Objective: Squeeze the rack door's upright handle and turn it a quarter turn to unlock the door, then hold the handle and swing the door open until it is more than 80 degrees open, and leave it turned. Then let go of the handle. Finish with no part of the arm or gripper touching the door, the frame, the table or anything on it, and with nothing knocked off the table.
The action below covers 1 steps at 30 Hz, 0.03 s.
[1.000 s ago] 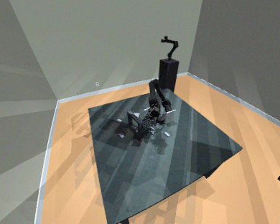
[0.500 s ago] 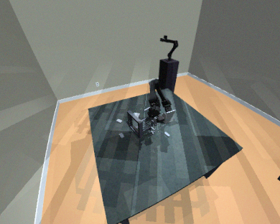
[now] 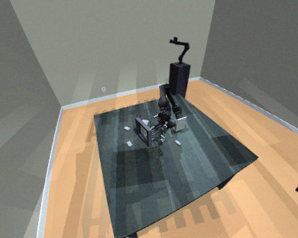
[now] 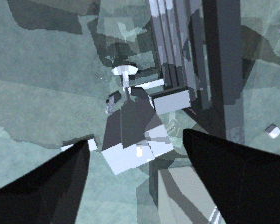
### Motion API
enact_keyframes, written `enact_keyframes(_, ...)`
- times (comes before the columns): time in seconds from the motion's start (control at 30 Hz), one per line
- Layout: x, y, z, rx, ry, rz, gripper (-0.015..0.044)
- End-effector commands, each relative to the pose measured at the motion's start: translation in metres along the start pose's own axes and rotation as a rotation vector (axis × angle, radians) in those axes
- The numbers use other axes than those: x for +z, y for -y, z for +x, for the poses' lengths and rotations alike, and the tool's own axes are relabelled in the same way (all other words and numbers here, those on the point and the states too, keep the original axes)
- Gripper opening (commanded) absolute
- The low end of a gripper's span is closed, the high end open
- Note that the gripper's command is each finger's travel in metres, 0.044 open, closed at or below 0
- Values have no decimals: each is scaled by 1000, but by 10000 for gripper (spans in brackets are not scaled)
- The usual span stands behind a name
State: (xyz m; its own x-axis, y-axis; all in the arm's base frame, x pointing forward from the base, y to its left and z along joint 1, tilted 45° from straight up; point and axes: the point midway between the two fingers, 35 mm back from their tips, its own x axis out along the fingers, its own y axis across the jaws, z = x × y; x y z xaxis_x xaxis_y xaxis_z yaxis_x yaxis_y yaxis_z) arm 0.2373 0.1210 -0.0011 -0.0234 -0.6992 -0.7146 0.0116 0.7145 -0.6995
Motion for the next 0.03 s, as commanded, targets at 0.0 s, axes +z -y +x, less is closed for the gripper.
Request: enact_keyframes(0.0,0,-1,-7,5,-1,3,297)
